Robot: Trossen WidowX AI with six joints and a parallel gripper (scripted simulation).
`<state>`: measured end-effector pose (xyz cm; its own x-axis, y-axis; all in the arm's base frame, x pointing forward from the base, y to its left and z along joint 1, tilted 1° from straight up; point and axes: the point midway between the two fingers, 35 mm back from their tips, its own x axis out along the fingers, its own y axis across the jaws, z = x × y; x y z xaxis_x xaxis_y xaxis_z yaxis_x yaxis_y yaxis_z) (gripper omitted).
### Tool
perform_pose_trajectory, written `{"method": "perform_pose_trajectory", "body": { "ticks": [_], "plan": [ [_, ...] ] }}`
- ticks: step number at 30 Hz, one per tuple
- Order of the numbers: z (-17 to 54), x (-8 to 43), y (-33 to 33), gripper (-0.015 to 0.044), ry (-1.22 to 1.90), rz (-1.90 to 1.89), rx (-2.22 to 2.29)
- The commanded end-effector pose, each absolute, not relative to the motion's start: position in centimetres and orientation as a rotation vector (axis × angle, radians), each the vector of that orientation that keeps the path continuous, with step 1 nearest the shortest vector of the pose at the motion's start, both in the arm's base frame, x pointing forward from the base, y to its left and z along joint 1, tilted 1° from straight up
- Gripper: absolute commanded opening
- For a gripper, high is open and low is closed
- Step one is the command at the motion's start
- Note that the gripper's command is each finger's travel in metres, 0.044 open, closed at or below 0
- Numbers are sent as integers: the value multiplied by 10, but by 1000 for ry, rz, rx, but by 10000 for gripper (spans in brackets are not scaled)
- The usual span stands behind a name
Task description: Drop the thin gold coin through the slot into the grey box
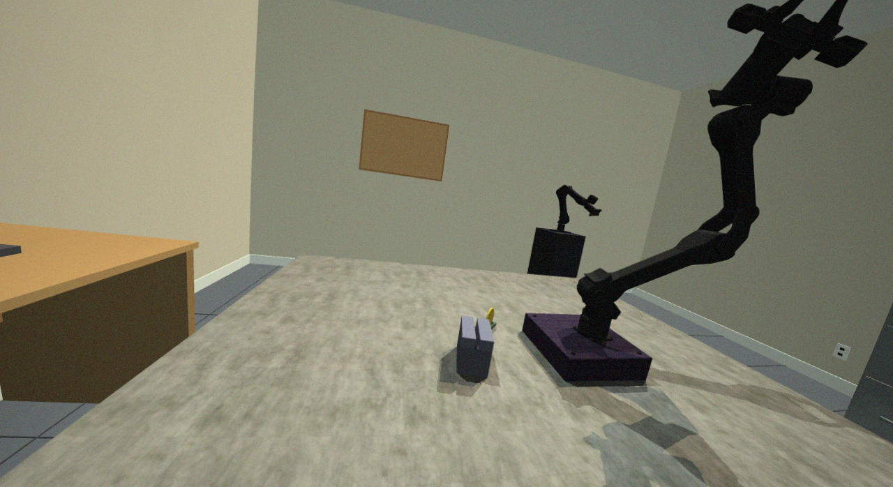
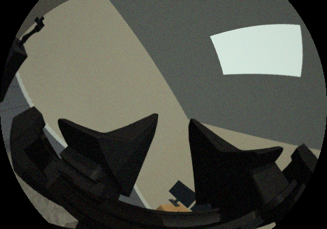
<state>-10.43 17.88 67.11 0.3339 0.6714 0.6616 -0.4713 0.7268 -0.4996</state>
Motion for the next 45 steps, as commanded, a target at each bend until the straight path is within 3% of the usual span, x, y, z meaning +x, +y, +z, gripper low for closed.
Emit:
{"method": "perform_pose_trajectory", "body": {
  "ticks": [1,8,15,29,37,45],
  "plan": [
    [679,-60,149,161,-949,656,-195],
    [680,-10,119,161,-896,543,-169],
    [658,93,58,161,-713,320,-150],
    [528,255,-62,161,-162,-40,-241],
    [411,300,-115,161,259,-117,-347],
    [284,300,-150,161,728,-47,-470]
  ]
}}
